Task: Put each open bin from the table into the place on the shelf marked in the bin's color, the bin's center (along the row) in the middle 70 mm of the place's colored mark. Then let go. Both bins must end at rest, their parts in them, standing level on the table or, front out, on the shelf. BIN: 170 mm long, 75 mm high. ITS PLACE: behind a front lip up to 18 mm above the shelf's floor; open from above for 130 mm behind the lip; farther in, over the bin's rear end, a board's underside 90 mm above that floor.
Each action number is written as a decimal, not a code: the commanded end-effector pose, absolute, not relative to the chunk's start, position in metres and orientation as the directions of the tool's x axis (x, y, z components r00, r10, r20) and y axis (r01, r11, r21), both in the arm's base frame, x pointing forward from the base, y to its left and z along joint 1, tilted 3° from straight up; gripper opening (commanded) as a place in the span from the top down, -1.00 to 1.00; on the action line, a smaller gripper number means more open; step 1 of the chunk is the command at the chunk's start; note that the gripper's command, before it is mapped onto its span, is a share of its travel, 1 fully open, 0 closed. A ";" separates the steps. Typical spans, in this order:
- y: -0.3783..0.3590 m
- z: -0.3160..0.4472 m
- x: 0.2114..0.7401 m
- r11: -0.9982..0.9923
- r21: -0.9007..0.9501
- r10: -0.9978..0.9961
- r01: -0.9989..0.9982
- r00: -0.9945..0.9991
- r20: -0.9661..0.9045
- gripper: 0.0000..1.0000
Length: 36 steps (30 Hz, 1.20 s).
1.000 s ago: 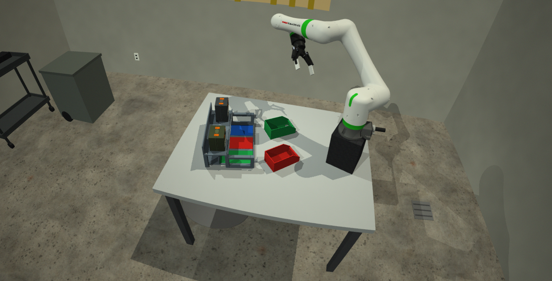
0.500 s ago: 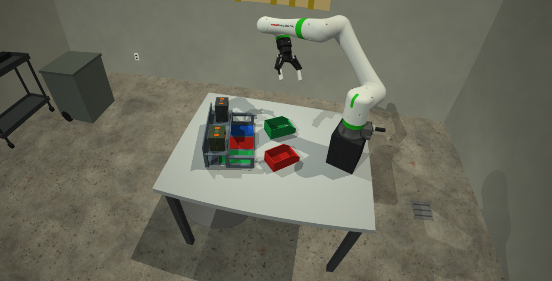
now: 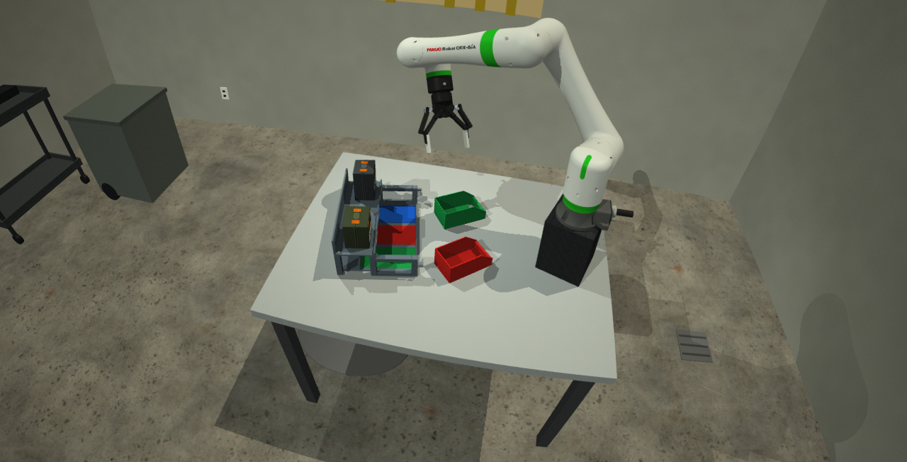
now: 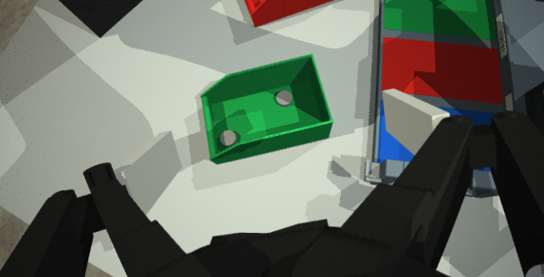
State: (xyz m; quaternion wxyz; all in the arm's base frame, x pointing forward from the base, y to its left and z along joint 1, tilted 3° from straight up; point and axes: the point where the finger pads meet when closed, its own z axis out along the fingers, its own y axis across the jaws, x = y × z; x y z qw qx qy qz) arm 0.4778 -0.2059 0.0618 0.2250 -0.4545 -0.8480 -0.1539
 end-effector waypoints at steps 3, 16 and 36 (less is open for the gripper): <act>-0.175 0.052 0.504 0.473 0.015 0.783 0.881 -0.428 0.451 -1.00; -0.117 0.039 0.542 0.344 0.005 0.879 0.939 -0.324 0.350 -1.00; -0.010 0.032 0.589 0.107 0.093 0.961 0.990 -0.127 0.248 -1.00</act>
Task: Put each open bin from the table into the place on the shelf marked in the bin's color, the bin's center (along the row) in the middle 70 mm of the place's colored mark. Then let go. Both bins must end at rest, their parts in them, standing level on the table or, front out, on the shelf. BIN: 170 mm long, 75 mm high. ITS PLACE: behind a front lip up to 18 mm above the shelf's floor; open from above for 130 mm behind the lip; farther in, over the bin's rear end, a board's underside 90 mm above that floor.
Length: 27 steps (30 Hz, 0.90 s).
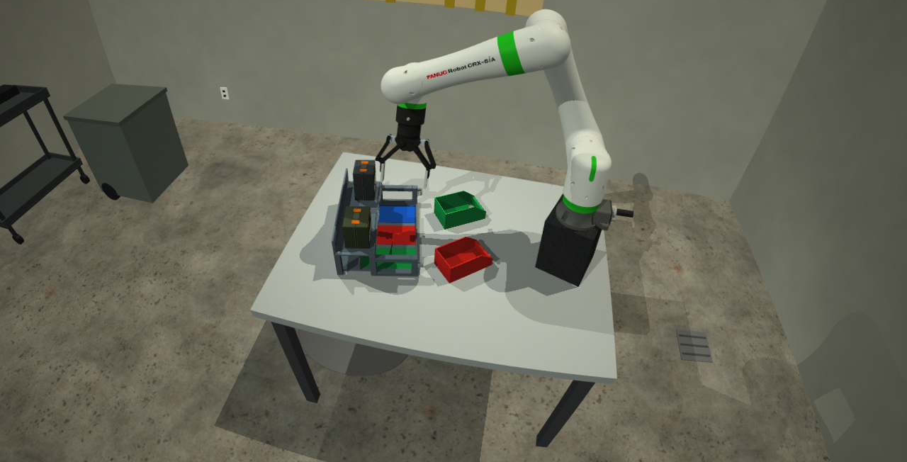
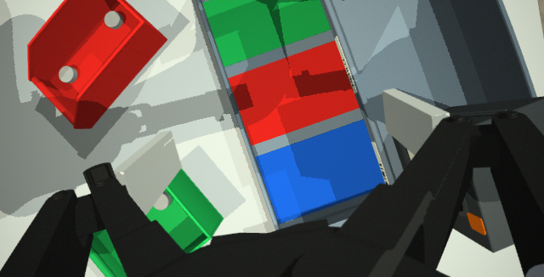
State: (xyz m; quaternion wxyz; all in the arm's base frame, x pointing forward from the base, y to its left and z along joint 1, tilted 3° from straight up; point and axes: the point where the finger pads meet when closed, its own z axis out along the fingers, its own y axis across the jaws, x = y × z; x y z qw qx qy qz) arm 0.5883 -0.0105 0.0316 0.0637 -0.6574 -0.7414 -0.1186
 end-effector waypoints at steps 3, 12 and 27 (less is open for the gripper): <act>-0.010 0.032 0.589 0.107 0.093 0.961 0.990 -0.127 0.248 -1.00; 0.027 0.033 0.599 0.027 0.138 0.968 0.990 -0.061 0.244 -1.00; 0.027 0.033 0.599 0.027 0.138 0.968 0.990 -0.061 0.244 -1.00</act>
